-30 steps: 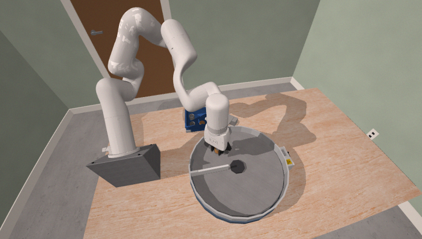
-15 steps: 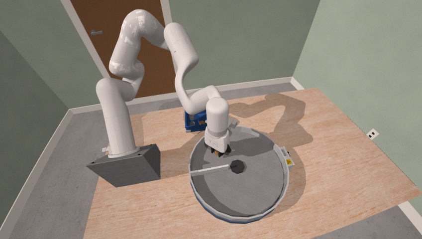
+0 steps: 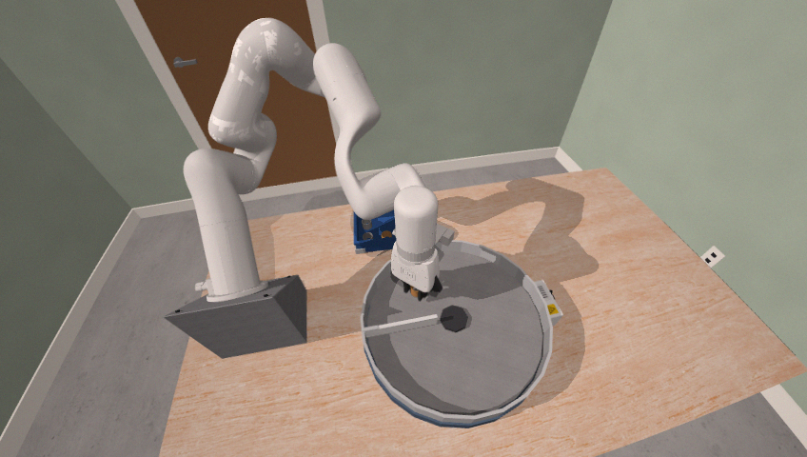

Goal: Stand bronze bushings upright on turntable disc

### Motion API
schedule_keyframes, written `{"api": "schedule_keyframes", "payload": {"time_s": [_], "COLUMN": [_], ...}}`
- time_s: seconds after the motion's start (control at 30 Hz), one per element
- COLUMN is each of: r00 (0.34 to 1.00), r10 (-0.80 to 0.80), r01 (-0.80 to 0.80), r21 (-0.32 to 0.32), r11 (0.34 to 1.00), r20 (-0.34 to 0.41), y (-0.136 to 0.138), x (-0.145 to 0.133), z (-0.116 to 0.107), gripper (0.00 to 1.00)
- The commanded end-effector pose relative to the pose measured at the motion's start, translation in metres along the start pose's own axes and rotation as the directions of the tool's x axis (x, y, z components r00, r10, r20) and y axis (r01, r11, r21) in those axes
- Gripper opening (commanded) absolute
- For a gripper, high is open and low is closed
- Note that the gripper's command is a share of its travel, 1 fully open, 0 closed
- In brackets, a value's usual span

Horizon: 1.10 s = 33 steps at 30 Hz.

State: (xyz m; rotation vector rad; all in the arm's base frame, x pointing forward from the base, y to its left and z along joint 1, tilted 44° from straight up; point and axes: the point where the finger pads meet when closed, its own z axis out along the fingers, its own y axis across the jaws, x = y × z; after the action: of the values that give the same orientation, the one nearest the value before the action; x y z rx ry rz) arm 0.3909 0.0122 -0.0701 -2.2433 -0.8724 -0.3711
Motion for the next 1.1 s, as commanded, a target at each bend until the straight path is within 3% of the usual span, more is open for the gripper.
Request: {"api": "schedule_keyframes", "payload": {"time_s": [0.0,1.07], "r00": [1.000,1.000], "r10": [-0.001,-0.001], "r01": [0.001,0.001], "r21": [-0.003,-0.003], "r11": [1.000,1.000], "r20": [-0.001,-0.001], "y": [0.0010,0.0011], "x": [0.0007,0.0008], "z": [-0.0011,0.0048], "gripper": [0.00,0.00]}}
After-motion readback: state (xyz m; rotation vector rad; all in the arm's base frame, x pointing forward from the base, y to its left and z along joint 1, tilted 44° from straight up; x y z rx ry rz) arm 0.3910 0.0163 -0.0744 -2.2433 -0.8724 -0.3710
